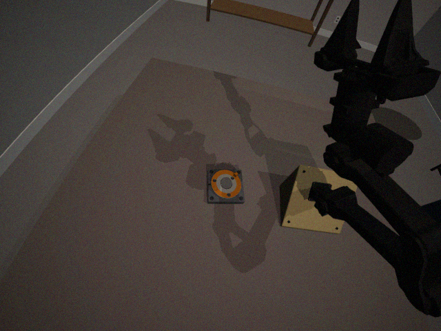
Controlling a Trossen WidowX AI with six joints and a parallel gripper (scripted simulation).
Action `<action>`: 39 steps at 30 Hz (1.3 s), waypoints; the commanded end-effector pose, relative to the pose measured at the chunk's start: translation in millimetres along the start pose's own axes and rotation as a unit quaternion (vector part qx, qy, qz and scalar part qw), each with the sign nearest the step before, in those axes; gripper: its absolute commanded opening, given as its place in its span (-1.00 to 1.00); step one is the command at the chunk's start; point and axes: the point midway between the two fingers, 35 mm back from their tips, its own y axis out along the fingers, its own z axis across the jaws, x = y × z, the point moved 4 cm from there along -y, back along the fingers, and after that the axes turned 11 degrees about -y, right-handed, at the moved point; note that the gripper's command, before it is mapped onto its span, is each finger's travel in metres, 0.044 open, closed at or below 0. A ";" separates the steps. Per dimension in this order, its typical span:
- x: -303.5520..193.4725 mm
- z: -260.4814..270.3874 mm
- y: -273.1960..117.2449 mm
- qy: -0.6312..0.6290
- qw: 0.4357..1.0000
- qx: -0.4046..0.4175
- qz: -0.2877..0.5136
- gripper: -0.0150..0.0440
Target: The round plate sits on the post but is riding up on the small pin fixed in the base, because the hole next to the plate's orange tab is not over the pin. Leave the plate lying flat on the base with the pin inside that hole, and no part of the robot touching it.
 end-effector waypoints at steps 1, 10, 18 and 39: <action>-2.4 -2.8 0.5 -0.006 1.000 -0.007 0.006 0.78; -101.4 -104.6 -24.7 -0.237 0.897 -0.211 0.308 -0.03; -169.0 -156.3 -104.8 -0.367 0.672 -0.230 0.600 -0.49; -190.9 -121.6 -270.1 -0.167 0.159 0.036 0.972 -0.49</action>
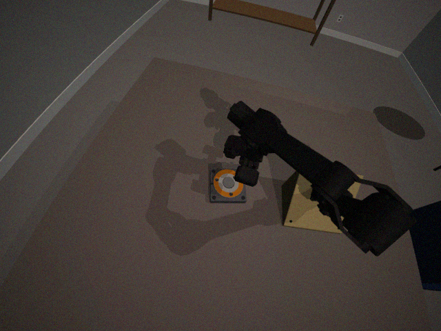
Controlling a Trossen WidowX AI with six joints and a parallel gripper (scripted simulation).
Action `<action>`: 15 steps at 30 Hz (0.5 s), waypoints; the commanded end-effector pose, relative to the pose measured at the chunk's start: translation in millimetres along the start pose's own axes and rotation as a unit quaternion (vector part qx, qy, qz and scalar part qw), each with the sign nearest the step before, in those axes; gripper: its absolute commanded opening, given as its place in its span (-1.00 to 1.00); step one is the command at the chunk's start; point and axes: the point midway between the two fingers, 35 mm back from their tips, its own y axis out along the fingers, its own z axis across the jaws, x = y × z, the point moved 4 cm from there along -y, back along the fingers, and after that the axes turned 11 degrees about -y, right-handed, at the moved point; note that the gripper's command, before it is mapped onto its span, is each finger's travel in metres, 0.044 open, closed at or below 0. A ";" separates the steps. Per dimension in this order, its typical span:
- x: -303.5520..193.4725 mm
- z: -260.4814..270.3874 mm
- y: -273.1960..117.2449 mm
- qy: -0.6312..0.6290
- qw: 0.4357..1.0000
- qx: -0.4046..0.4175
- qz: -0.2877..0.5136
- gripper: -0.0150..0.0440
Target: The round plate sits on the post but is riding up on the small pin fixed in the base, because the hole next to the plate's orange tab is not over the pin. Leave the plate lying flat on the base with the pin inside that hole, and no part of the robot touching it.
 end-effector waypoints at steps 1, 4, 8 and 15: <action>0.5 11.8 0.1 -0.031 0.998 0.042 0.019 -0.49; 0.4 11.9 0.1 -0.031 0.998 0.042 0.019 -0.49; 0.6 12.3 7.8 -0.031 0.998 0.042 0.019 -0.49; -1.2 15.8 44.8 -0.031 0.998 0.043 0.018 -0.49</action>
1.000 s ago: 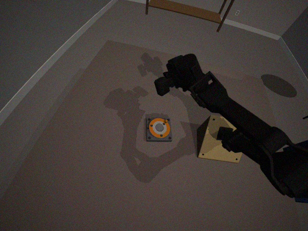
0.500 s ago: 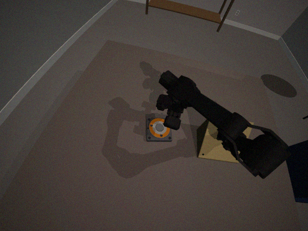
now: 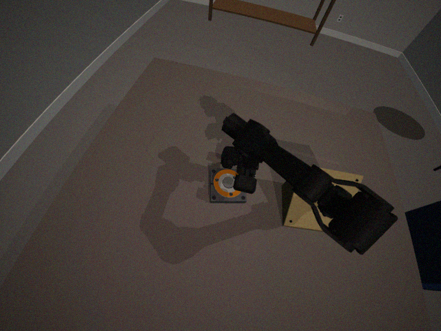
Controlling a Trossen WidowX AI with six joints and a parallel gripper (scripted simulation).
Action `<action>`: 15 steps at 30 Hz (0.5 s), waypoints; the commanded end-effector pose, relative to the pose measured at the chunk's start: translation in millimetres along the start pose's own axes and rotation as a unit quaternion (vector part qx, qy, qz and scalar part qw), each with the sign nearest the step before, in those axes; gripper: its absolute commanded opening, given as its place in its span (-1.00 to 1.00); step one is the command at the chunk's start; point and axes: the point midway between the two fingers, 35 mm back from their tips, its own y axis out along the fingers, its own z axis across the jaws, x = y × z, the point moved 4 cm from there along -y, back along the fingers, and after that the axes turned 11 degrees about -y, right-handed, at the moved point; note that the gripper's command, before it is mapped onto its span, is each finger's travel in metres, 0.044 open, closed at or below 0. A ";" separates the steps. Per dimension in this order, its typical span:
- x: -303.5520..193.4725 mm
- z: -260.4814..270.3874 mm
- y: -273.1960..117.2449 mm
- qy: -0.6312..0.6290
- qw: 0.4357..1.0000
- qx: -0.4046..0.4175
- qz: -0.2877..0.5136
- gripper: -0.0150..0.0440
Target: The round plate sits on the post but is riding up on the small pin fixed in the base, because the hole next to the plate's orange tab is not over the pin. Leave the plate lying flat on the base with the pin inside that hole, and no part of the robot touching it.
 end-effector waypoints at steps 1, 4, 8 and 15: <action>-1.9 1.2 14.2 0.004 1.000 0.004 0.000 -0.49; -1.6 0.7 15.0 0.004 1.000 0.004 0.000 -0.49; 0.8 -2.2 15.0 0.004 1.000 0.004 0.000 -0.49; 6.8 -9.9 15.5 0.004 1.000 0.003 -0.001 -0.49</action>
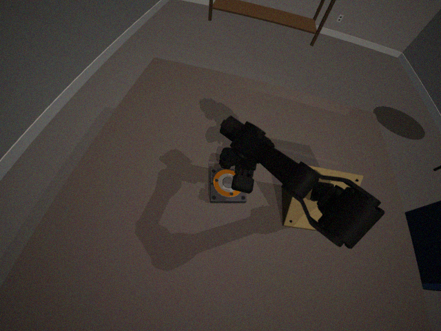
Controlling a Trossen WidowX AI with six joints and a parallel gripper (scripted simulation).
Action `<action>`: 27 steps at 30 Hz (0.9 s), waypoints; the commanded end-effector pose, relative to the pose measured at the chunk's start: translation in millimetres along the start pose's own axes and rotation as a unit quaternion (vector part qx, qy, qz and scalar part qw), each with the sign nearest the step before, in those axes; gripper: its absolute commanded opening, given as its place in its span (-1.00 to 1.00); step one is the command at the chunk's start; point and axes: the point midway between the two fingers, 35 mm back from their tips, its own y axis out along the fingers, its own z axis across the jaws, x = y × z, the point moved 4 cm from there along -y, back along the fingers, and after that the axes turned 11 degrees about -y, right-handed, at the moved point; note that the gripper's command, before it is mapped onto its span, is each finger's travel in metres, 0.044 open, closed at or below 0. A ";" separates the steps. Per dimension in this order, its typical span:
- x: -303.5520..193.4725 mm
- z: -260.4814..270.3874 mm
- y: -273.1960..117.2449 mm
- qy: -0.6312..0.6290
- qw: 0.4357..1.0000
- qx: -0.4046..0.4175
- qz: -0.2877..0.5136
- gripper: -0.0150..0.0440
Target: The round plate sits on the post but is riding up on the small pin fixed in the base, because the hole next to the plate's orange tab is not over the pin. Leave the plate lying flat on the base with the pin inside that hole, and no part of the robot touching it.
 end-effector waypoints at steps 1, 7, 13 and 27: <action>5.6 -4.2 -1.1 -0.002 1.000 -0.002 -0.004 -0.49; 10.2 -8.9 -1.0 -0.003 1.000 -0.002 -0.005 -0.49; 14.9 -12.8 -1.2 -0.003 1.000 -0.002 -0.005 -0.49; 28.2 -19.4 -1.8 -0.003 1.000 -0.002 -0.005 -0.49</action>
